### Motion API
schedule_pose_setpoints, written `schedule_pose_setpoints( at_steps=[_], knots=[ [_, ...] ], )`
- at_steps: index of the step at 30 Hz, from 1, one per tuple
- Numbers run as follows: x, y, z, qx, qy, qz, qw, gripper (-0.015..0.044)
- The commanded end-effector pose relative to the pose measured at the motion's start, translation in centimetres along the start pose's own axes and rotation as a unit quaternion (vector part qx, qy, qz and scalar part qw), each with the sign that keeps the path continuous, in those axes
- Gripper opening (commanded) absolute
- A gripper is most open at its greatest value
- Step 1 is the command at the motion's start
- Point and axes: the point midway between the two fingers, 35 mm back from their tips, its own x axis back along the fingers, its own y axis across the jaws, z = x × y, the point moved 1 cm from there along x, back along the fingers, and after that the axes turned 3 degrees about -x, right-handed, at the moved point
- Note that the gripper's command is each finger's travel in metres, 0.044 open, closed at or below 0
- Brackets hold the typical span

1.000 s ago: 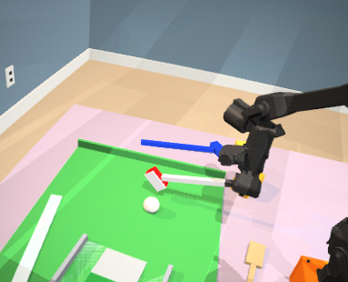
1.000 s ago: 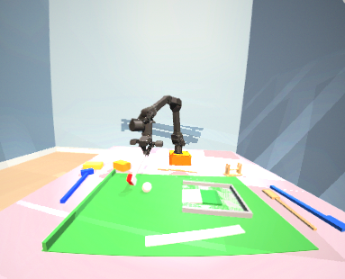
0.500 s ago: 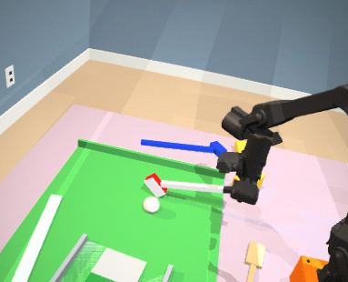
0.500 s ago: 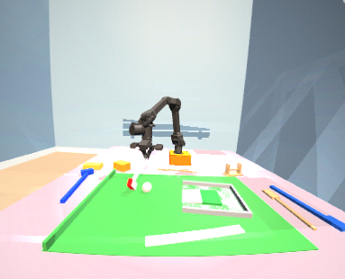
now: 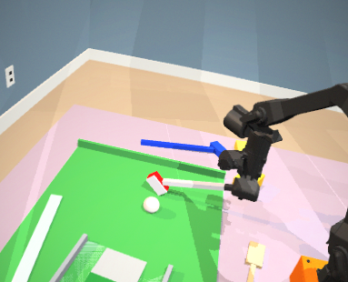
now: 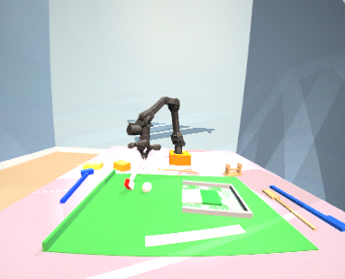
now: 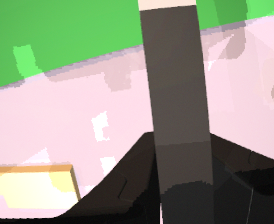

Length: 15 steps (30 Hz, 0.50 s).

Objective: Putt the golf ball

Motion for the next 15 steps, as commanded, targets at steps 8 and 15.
schedule_pose_setpoints(
  at_steps=[8,15],
  knots=[
    [-0.1,-1.8,-0.2,-0.001,-0.001,0.003,1.0,0.0],
    [0.0,2.5,-0.6,-0.002,-0.001,0.0,1.0,0.0]
  ],
)
